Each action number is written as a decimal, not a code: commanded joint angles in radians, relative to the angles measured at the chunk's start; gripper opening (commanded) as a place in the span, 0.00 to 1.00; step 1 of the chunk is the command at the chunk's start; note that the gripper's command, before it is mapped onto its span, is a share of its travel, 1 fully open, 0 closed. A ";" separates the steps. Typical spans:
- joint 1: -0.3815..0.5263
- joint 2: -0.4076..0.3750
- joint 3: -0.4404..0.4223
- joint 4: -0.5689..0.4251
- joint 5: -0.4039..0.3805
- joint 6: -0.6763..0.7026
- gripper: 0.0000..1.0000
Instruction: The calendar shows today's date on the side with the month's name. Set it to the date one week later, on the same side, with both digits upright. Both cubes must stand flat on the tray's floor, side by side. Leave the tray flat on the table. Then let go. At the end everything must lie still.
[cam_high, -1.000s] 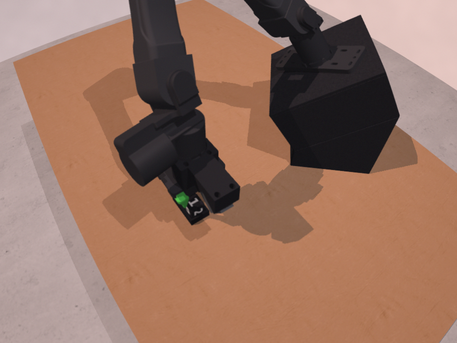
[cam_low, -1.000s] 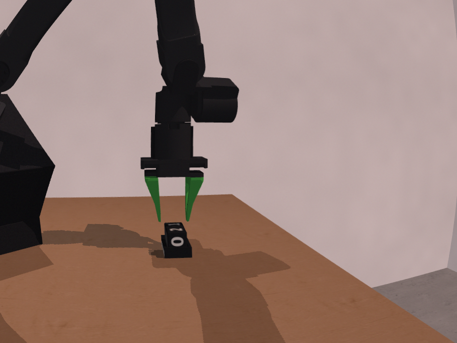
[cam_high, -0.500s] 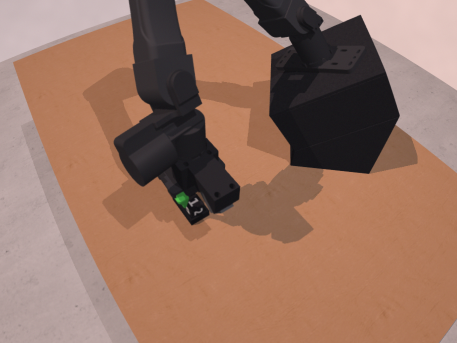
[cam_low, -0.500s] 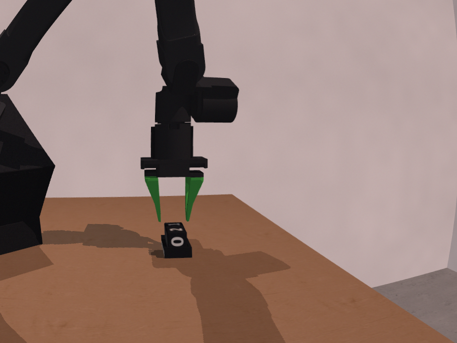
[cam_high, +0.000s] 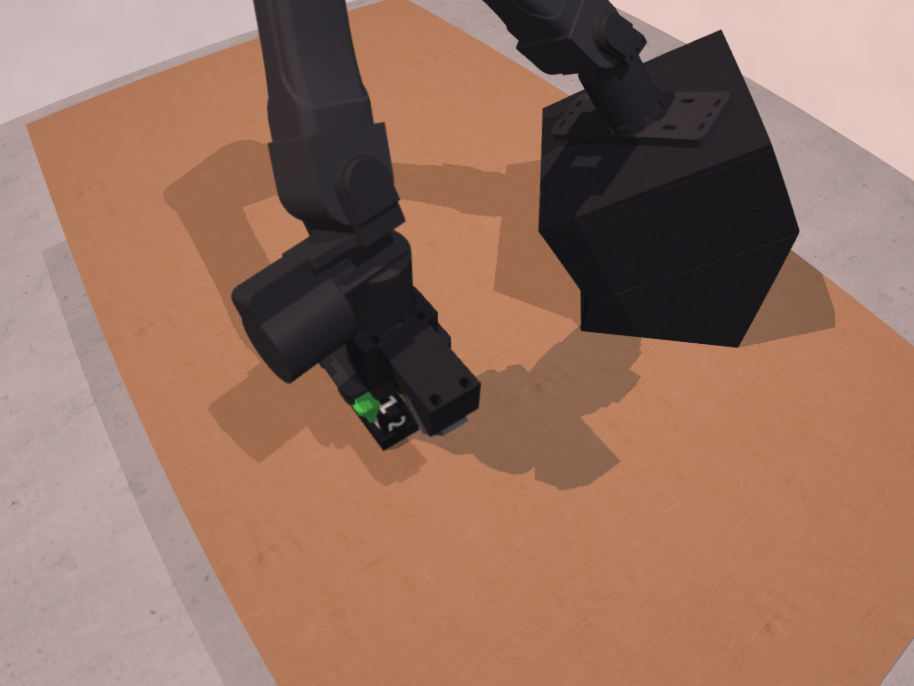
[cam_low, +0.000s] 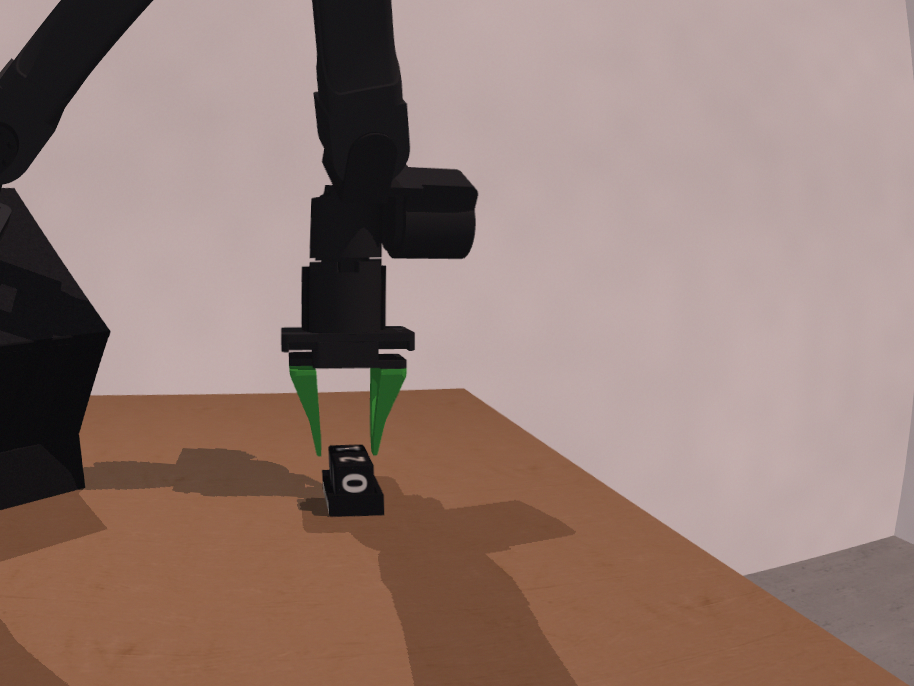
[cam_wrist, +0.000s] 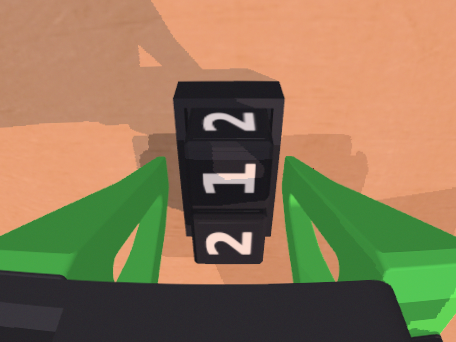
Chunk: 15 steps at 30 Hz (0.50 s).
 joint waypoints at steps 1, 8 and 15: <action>-0.007 0.025 0.008 0.039 -0.017 -0.019 0.45; -0.017 0.038 0.017 0.073 -0.021 -0.034 0.45; -0.018 0.026 0.020 0.084 -0.024 -0.038 0.45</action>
